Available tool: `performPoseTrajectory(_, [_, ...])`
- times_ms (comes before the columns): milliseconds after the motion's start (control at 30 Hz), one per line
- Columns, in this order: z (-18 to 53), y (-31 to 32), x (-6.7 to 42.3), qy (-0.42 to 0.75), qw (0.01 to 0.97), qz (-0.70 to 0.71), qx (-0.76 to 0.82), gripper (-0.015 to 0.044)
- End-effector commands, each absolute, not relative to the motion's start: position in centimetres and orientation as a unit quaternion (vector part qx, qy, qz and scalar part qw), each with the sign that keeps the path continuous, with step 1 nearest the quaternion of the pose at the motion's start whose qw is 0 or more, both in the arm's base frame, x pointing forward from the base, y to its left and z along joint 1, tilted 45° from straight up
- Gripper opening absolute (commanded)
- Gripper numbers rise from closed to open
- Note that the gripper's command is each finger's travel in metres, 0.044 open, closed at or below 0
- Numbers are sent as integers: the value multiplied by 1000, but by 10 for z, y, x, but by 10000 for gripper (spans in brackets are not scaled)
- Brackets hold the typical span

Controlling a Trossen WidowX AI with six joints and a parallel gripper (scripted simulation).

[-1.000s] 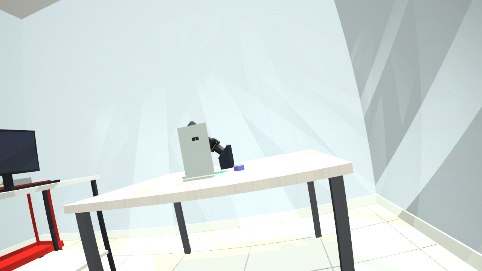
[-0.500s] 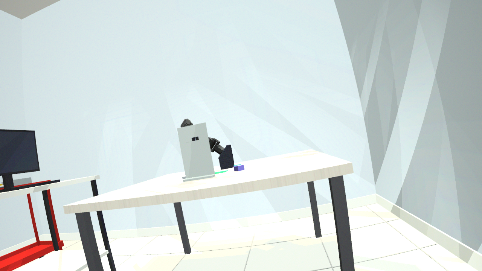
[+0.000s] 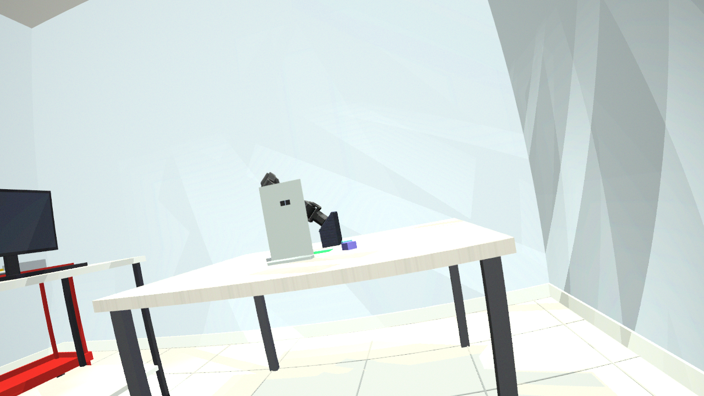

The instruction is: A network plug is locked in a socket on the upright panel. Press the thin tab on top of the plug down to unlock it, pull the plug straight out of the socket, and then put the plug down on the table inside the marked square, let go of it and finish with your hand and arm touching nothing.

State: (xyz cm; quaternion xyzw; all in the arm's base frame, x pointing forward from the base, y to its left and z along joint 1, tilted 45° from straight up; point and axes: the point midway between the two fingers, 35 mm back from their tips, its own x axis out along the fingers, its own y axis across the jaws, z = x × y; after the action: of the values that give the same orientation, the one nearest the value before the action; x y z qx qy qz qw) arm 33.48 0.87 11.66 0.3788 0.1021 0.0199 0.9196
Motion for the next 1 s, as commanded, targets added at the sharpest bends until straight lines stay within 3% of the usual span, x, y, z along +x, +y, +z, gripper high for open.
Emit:
performPoseTrajectory(0, [119, 9, 341, 100, 919, 23, 380, 156])
performPoseTrajectory(967, [119, 6, 383, 99, 919, 24, 380, 156])
